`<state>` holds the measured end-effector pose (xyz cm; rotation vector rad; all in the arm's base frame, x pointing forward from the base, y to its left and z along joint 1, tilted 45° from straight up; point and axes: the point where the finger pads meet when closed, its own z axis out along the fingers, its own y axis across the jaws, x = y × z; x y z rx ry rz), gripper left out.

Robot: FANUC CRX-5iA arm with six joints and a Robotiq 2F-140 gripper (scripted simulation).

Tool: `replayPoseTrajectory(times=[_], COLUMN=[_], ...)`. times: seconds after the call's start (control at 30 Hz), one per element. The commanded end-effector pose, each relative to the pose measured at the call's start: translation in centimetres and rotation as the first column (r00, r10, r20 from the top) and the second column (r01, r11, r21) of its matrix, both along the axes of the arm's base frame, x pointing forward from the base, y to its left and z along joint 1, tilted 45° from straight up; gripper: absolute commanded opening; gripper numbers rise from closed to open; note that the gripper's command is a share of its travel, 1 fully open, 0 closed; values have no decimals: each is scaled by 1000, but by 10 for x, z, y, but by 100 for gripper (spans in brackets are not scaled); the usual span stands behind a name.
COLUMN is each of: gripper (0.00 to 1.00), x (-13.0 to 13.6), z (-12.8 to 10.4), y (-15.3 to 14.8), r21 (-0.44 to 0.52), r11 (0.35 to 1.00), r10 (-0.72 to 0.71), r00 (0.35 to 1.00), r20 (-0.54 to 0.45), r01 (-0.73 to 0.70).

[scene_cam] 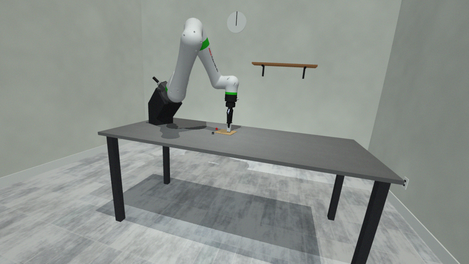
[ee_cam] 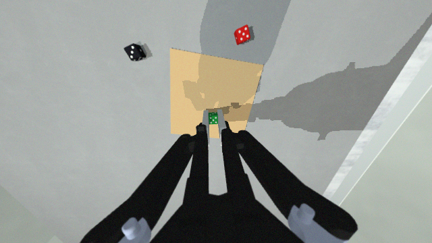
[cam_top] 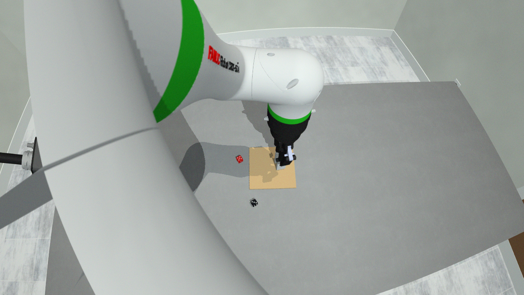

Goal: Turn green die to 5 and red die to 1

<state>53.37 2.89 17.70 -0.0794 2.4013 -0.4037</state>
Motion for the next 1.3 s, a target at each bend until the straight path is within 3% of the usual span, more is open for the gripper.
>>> replayPoseTrajectory(times=[0.0, 1.27], gripper=[7, 7], x=[0, 3], z=[0, -3], y=[0, -1], r21=[0, 0], r11=[1000, 1000], r10=[0, 0], r00=[1000, 1000], r20=[0, 0], r01=[0, 0])
